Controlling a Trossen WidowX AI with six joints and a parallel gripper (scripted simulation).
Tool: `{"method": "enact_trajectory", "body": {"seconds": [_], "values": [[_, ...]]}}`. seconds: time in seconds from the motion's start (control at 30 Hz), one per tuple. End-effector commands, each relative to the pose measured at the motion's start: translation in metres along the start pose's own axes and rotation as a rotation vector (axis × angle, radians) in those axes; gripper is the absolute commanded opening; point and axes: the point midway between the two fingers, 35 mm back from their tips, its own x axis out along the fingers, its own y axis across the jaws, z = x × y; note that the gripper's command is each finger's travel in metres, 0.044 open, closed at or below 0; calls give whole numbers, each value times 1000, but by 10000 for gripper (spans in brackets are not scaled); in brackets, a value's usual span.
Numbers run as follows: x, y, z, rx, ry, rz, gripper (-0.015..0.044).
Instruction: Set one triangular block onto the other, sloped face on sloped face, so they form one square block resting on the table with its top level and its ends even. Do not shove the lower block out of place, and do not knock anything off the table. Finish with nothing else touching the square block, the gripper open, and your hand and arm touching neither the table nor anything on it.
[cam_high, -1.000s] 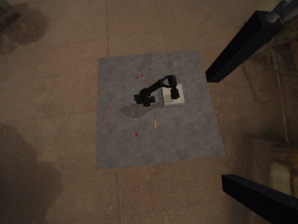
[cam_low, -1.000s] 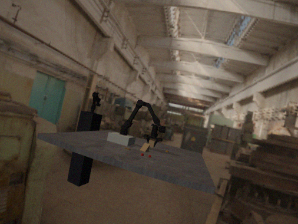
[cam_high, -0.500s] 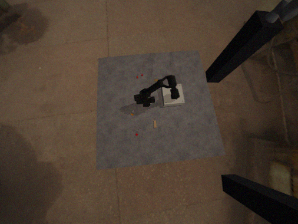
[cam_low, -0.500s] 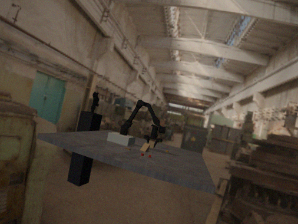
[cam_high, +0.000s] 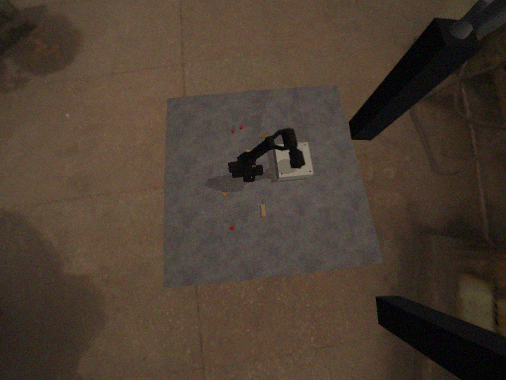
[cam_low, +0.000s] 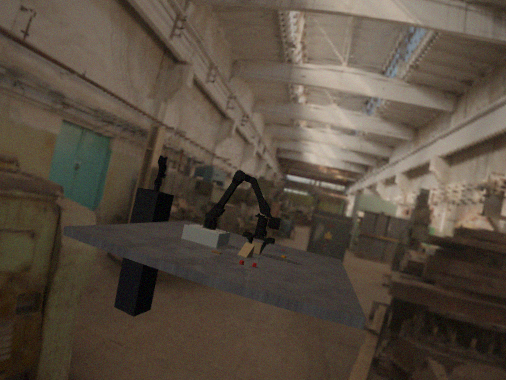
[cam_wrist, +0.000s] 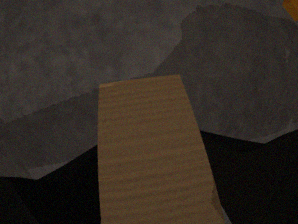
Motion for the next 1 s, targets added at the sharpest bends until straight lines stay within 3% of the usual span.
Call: {"method": "enact_trajectory", "body": {"seconds": [0.0, 0.5, 0.73, 0.9, 0.97], "values": [[0, 0, 0, 0, 0, 0, 53], [0, 0, 0, 0, 0, 0, 440], [-3, 0, 0, 0, 0, 0, 440], [-57, -1, 0, 0, 0, 0, 440], [-60, 0, 0, 0, 0, 0, 440]]}}
